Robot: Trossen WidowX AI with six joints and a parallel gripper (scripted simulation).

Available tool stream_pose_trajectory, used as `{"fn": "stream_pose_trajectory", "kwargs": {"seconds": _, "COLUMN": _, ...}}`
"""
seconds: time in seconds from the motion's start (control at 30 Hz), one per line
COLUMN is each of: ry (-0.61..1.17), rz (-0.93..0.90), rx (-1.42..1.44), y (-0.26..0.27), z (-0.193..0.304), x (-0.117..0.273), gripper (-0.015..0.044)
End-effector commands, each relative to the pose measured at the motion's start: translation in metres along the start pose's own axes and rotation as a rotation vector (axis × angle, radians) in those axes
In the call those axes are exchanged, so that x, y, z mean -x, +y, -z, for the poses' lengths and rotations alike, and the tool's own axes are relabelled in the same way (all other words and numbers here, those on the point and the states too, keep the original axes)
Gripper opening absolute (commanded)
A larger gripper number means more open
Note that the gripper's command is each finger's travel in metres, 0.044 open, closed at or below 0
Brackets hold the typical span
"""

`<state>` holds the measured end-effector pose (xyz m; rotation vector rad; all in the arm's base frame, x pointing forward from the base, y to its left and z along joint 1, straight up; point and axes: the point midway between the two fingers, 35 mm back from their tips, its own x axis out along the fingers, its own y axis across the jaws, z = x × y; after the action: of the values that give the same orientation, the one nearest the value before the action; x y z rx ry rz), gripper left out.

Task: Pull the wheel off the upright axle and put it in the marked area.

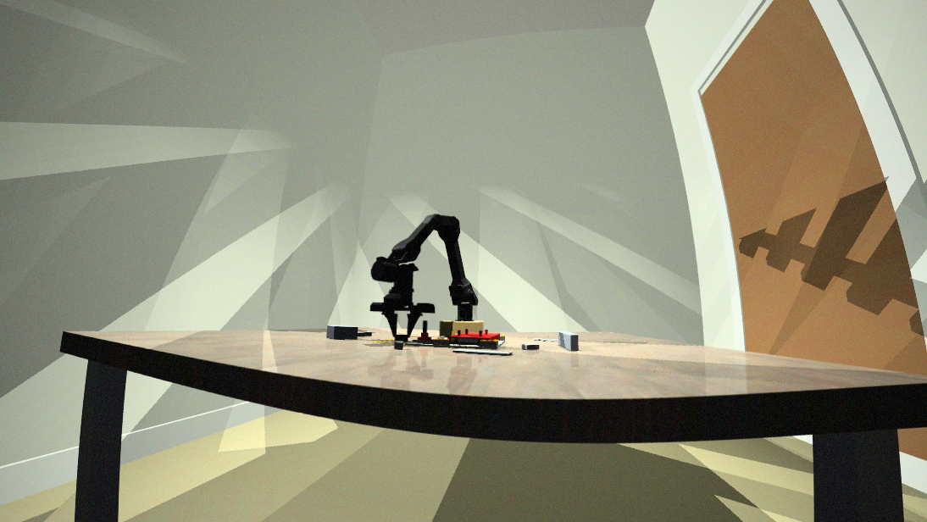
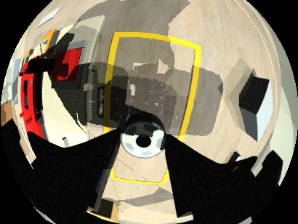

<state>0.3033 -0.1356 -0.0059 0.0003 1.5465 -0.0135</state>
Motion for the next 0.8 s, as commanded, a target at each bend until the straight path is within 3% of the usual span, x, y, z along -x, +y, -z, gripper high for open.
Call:
{"fn": "stream_pose_trajectory", "kwargs": {"seconds": 0.0, "ry": 0.002, "rz": -0.001, "rx": 0.0, "y": 0.0, "z": 0.0, "x": 0.0, "gripper": 0.0105}}
{"fn": "stream_pose_trajectory", "kwargs": {"seconds": 0.23, "ry": 0.002, "rz": -0.001, "rx": 0.0, "y": 0.0, "z": 0.0, "x": 0.002, "gripper": 0.0289}}
{"fn": "stream_pose_trajectory", "kwargs": {"seconds": 0.6, "ry": -0.003, "rz": 0.003, "rx": 0.003, "y": 0.0, "z": 0.0, "x": 0.06, "gripper": 0.03}}
{"fn": "stream_pose_trajectory", "kwargs": {"seconds": 0.77, "ry": -0.009, "rz": 0.002, "rx": 0.003, "y": 0.009, "z": 0.017, "x": 0.069, "gripper": 0.0431}}
